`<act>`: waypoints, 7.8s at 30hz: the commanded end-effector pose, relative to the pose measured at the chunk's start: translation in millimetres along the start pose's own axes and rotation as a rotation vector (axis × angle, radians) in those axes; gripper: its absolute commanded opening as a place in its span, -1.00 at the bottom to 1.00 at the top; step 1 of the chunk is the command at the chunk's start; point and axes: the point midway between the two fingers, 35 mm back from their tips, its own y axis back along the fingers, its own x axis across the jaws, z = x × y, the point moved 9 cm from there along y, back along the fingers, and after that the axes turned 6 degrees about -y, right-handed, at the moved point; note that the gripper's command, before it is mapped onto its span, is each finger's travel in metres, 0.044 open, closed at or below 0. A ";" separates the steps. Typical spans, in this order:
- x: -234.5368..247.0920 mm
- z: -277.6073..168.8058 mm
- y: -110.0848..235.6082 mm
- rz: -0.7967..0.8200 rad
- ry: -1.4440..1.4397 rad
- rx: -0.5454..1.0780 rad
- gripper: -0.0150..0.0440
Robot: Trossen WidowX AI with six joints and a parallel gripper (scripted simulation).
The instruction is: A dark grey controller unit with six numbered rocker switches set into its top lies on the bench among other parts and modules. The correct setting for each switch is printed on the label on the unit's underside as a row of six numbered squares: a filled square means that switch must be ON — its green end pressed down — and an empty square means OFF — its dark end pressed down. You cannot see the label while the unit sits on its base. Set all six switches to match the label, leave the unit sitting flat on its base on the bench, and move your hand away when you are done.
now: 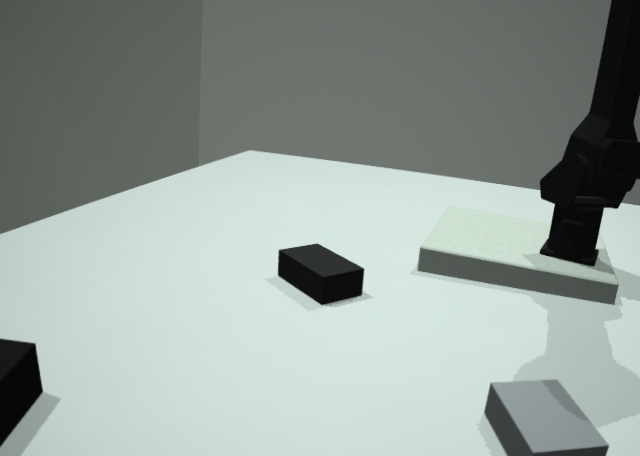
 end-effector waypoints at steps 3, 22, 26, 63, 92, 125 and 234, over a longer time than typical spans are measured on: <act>1.6 8.0 0.4 0.003 -0.005 -0.013 0.65; 3.4 25.5 2.3 0.003 -0.005 -0.015 0.65; 3.7 28.7 2.5 0.003 -0.005 -0.015 0.65; 6.8 58.8 2.2 0.004 -0.005 -0.018 0.65; 9.1 82.0 -1.0 0.004 -0.005 -0.020 0.65; 11.6 107.5 -7.7 0.004 -0.005 -0.022 0.65; 18.4 175.9 -54.3 0.004 -0.005 -0.028 0.65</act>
